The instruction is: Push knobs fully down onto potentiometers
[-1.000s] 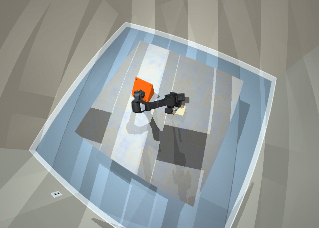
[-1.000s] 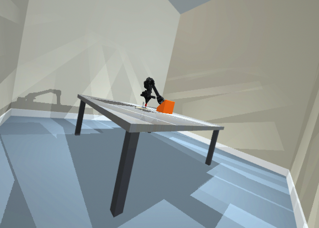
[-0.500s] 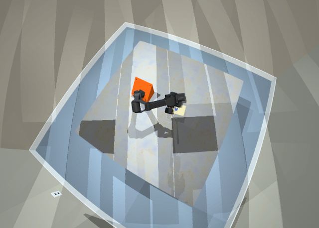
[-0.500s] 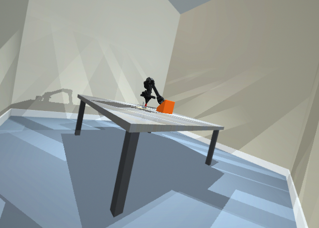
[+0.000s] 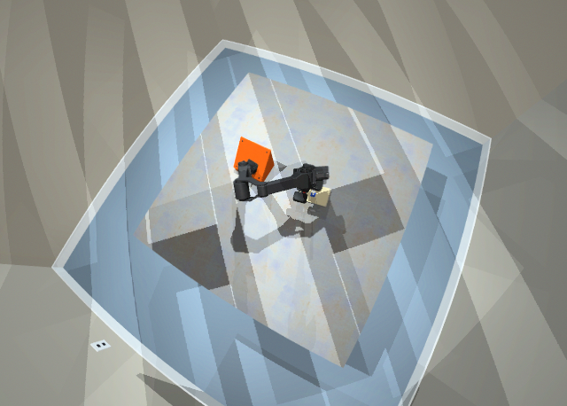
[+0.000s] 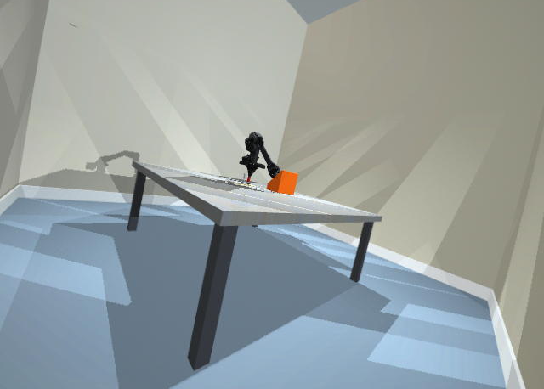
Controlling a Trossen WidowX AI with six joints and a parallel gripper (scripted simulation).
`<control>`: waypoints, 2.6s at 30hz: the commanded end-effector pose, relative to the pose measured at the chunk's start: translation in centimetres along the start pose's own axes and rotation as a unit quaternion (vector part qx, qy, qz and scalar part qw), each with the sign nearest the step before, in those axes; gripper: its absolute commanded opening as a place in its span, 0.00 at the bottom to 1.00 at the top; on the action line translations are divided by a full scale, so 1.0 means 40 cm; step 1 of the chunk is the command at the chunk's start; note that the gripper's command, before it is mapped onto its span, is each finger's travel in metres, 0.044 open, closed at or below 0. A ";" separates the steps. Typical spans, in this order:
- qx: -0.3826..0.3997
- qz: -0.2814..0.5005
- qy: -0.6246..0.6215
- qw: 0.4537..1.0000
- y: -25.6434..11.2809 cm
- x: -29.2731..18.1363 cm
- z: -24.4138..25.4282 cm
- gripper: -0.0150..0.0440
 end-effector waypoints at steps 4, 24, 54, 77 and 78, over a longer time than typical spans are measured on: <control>-0.002 0.003 0.000 1.000 0.011 0.001 -0.002 0.25; -0.002 0.003 0.000 1.000 0.013 0.001 -0.002 0.25; -0.002 0.003 0.000 1.000 0.011 0.001 -0.002 0.25; -0.003 0.003 -0.002 1.000 -0.045 0.025 -0.008 0.48; -0.003 0.003 -0.001 1.000 -0.062 0.041 -0.012 0.43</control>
Point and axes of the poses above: the point midway between the two fingers, 35 mm back from their tips, its own y axis out along the fingers, its own z axis across the jaws, x = y × z, the point moved 2 cm from there along -y, back along the fingers, and after that the axes turned 13 degrees about -y, right-handed, at the moved point
